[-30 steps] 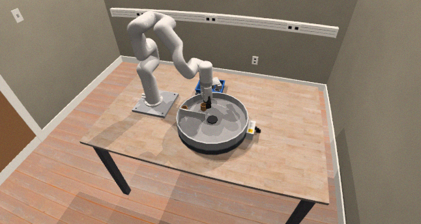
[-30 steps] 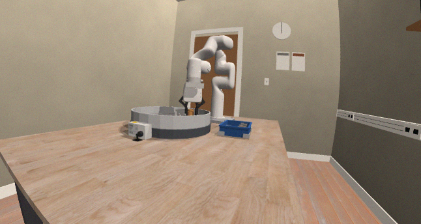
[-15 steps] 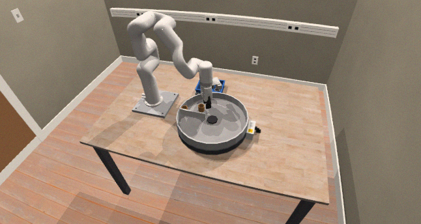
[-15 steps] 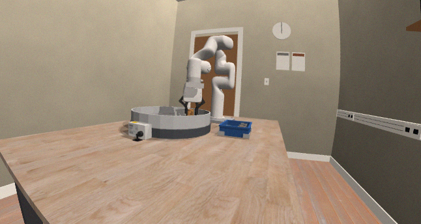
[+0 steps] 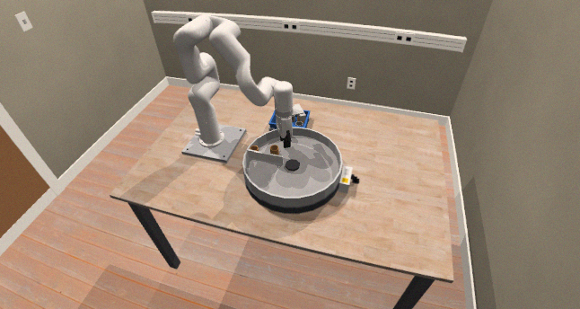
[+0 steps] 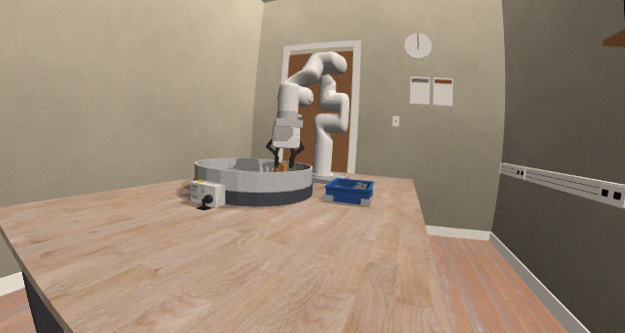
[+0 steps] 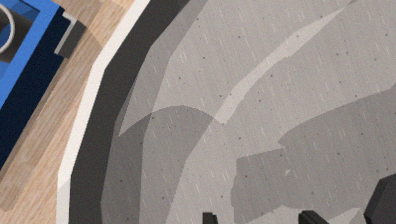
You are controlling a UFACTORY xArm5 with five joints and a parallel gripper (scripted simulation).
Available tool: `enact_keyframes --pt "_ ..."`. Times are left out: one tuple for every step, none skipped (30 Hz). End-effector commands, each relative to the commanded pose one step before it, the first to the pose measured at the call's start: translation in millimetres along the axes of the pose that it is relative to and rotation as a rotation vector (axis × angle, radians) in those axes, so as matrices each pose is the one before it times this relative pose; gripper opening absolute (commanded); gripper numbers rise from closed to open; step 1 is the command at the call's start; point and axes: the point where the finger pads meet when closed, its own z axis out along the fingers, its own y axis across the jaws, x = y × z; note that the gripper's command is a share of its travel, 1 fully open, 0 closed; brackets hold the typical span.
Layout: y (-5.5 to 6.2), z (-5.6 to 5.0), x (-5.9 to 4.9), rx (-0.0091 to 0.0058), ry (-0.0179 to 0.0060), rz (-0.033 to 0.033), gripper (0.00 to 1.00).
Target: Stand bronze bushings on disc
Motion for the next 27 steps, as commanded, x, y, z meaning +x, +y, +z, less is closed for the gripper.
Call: enact_keyframes --pt "0.79 -23.52 0.78 -0.00196 0.00277 0.0 0.49" --pt "0.06 -4.32 0.01 0.0 0.0 0.0 0.49" --pt "0.02 -3.8 -0.02 0.0 0.0 0.0 0.49" --pt "0.05 -3.14 0.02 0.0 0.0 0.0 0.49" --pt "0.02 -2.41 0.0 0.0 0.0 0.0 0.49" --pt "0.01 -1.66 -0.01 0.0 0.0 0.0 0.49" --pt "0.0 -0.96 -0.01 0.0 0.0 0.0 0.49" --pt "0.0 0.0 0.0 0.0 0.0 0.0 0.49" --pt "0.0 0.0 0.0 0.0 0.0 0.0 0.49" --pt "0.0 -0.39 0.0 0.0 0.0 0.0 0.49" --pt "0.0 -0.06 0.0 0.0 0.0 0.0 0.49" --pt "0.0 0.0 0.0 0.0 0.0 0.0 0.49" --pt "0.0 0.0 0.0 0.0 0.0 0.0 0.49" --pt "0.0 0.0 0.0 0.0 0.0 0.0 0.49" --pt "0.0 0.0 0.0 0.0 0.0 0.0 0.49" --pt "0.0 0.0 0.0 0.0 0.0 0.0 0.49" --pt "0.0 0.0 0.0 0.0 0.0 0.0 0.49" --pt "0.0 0.0 0.0 0.0 0.0 0.0 0.49" --pt "0.0 0.0 0.0 0.0 0.0 0.0 0.49" --pt "0.0 0.0 0.0 0.0 0.0 0.0 0.49" --pt "0.0 0.0 0.0 0.0 0.0 0.0 0.49" --pt "0.0 0.0 0.0 0.0 0.0 0.0 0.49" --pt "0.0 0.0 0.0 0.0 0.0 0.0 0.49" --pt "0.0 0.0 0.0 0.0 0.0 0.0 0.49" --pt "0.0 0.0 0.0 0.0 0.0 0.0 0.49" --pt "0.0 0.0 0.0 0.0 0.0 0.0 0.49" --pt "0.0 0.0 0.0 0.0 0.0 0.0 0.49"
